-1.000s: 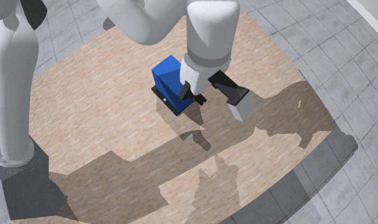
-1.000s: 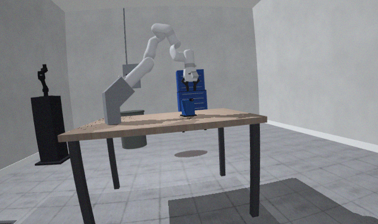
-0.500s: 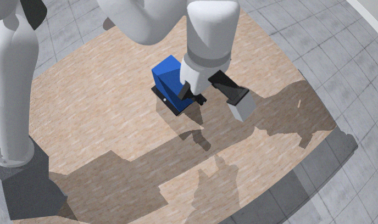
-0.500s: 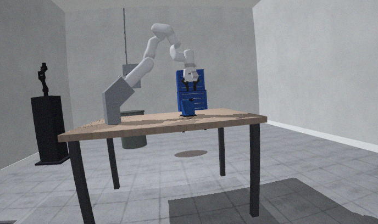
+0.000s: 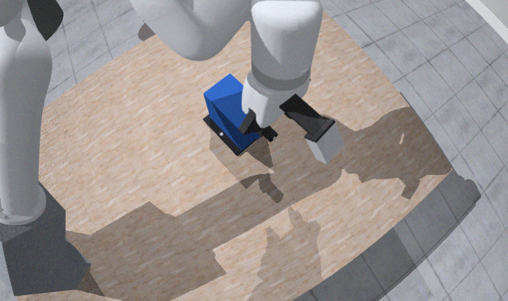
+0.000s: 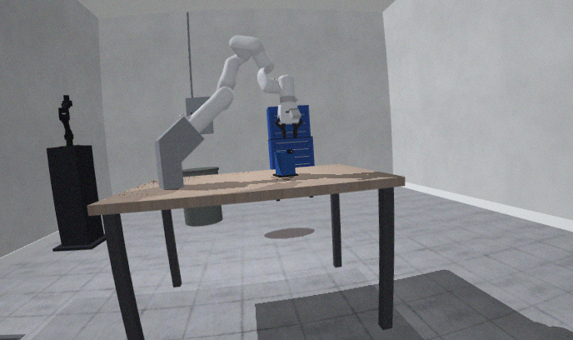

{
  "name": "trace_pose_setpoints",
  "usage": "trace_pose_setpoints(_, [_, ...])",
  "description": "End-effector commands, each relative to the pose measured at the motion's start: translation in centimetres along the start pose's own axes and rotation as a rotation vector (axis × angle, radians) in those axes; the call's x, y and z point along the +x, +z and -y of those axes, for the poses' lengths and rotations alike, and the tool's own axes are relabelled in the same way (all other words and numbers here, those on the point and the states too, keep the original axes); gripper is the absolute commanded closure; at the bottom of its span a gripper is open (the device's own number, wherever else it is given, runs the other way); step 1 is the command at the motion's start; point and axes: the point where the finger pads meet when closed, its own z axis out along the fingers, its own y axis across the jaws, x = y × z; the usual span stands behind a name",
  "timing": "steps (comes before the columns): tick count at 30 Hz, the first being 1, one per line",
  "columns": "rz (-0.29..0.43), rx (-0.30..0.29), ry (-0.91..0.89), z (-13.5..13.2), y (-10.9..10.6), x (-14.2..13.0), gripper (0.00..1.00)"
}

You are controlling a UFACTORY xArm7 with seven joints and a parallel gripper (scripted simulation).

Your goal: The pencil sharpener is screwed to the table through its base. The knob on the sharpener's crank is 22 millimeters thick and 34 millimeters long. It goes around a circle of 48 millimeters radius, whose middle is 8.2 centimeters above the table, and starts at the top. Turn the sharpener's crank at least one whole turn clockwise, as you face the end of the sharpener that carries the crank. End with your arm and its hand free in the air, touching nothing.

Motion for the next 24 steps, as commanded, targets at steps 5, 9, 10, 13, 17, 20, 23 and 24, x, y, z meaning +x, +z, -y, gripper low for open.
trace_pose_setpoints(5, [-0.002, 0.003, 0.000, 0.1, 0.0, 0.1, 0.46])
trace_pose_setpoints(9, [-0.002, 0.003, 0.000, 0.1, 0.1, 0.1, 0.46])
trace_pose_setpoints(10, [-0.002, 0.003, 0.000, 0.1, 0.2, 0.1, 0.46])
trace_pose_setpoints(13, [-0.002, 0.003, 0.000, 0.1, 0.4, 0.1, 0.46])
trace_pose_setpoints(17, [-0.002, 0.003, 0.000, 0.1, 0.9, 0.1, 0.46])
trace_pose_setpoints(20, [-0.002, 0.003, 0.000, 0.1, 1.3, 0.1, 0.46])
trace_pose_setpoints(23, [-0.002, 0.003, 0.000, 0.1, 1.7, 0.1, 0.46])
trace_pose_setpoints(24, [-0.002, 0.003, 0.000, 0.1, 1.9, 0.1, 0.46])
